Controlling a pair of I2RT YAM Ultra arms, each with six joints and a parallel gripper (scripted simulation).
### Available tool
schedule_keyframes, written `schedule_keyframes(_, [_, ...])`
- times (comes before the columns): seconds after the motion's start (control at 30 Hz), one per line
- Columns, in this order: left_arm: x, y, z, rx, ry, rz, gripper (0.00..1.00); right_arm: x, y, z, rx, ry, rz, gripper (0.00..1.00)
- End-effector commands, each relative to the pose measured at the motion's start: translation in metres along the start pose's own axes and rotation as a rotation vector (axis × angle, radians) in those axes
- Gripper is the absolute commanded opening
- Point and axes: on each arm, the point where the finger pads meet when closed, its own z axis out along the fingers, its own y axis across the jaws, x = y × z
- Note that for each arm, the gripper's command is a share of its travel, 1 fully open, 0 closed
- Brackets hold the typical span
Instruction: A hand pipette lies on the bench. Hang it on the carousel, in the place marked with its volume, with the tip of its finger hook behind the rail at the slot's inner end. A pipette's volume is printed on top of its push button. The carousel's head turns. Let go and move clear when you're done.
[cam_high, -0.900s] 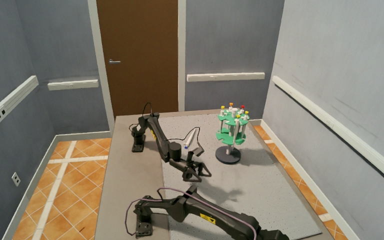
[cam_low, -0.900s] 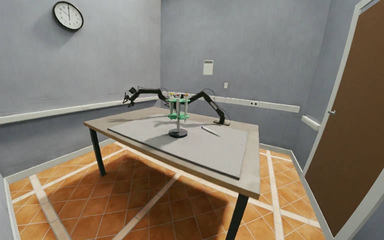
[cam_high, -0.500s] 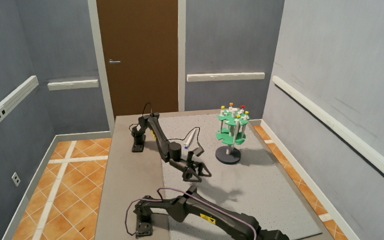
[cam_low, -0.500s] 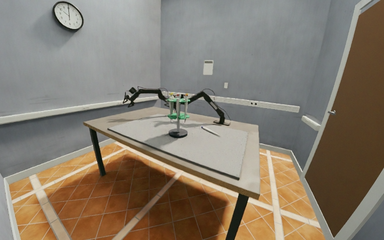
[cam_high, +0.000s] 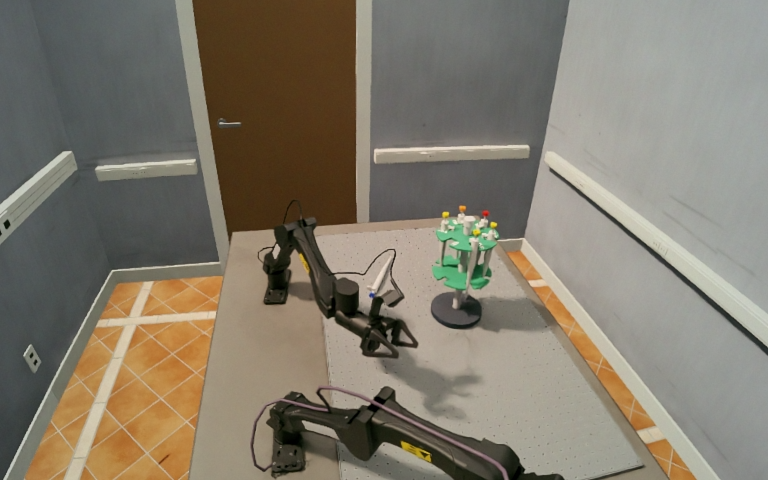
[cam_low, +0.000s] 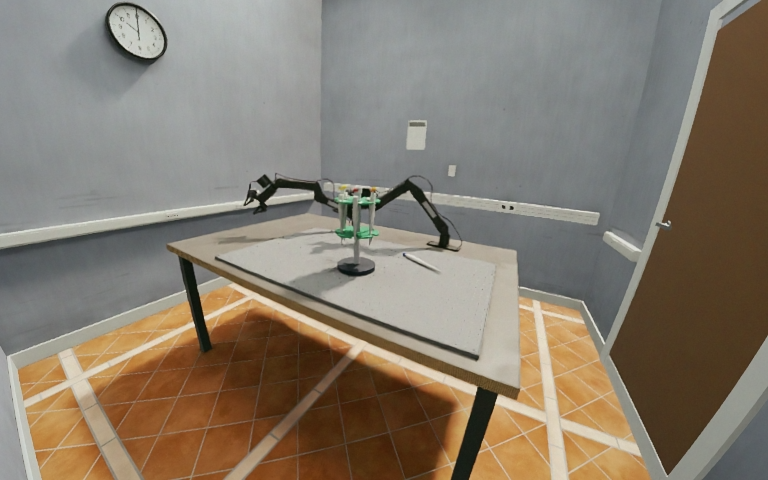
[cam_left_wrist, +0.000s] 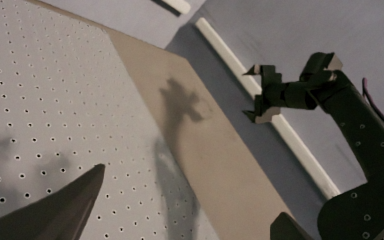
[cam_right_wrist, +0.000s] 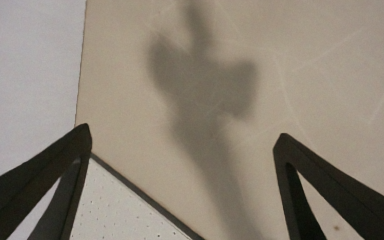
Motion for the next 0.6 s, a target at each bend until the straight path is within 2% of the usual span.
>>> schedule_keyframes(0.0, [-0.031,-0.004,-0.014,0.025,-0.046,-0.018,1.00,-0.019,0.001,-0.012,0.019,0.017,-0.009,1.00])
schedule_keyframes(0.13, [-0.037,0.000,-0.025,0.024,-0.047,-0.017,1.00,-0.032,-0.001,-0.013,0.019,0.017,-0.009,1.00])
schedule_keyframes(0.23, [-0.038,0.000,-0.028,0.024,-0.046,-0.017,1.00,-0.030,-0.001,-0.009,0.028,0.024,-0.006,1.00])
schedule_keyframes(0.57, [-0.052,0.009,-0.056,0.024,-0.044,-0.016,1.00,-0.063,-0.004,-0.011,0.028,0.024,-0.006,1.00])
